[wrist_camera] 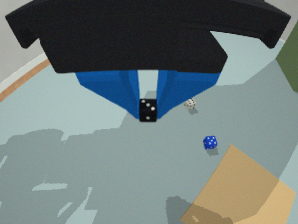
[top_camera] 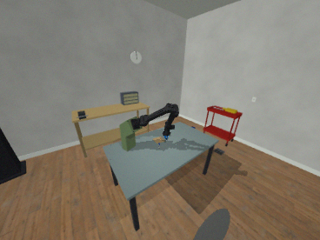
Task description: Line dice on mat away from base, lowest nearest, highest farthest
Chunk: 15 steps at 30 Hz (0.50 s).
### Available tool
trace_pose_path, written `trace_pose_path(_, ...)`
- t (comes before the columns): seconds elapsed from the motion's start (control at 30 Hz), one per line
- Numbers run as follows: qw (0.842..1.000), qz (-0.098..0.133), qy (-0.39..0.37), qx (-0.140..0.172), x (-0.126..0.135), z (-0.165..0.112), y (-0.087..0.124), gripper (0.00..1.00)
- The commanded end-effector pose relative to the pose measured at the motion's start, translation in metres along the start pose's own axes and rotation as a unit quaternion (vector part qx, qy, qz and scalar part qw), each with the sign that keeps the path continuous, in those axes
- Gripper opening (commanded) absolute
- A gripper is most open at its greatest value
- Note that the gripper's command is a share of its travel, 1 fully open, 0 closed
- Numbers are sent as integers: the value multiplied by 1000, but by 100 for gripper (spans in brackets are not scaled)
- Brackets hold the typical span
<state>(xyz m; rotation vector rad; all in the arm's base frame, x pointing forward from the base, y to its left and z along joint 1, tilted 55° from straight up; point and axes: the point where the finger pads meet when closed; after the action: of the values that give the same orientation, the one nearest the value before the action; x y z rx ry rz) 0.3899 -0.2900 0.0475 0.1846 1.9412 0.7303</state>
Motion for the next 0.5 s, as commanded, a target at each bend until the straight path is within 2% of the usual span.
trace_pose_path(0.0, 1000, 13, 10, -6, 17, 9, 7, 11)
trace_pose_path(0.33, 1000, 4, -1, -8, 8, 8, 9, 11)
trace_pose_path(0.47, 999, 8, -37, -8, 37, 25, 6, 11)
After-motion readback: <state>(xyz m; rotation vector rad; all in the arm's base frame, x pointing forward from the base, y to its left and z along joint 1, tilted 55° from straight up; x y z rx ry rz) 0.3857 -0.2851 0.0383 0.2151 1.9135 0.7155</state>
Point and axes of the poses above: the point where the finger pads meet when closed, its own y axis back along the fingers, its own x axis across the jaws, z = x × y, and after that the axes turned 7 degrees about y, right-handed
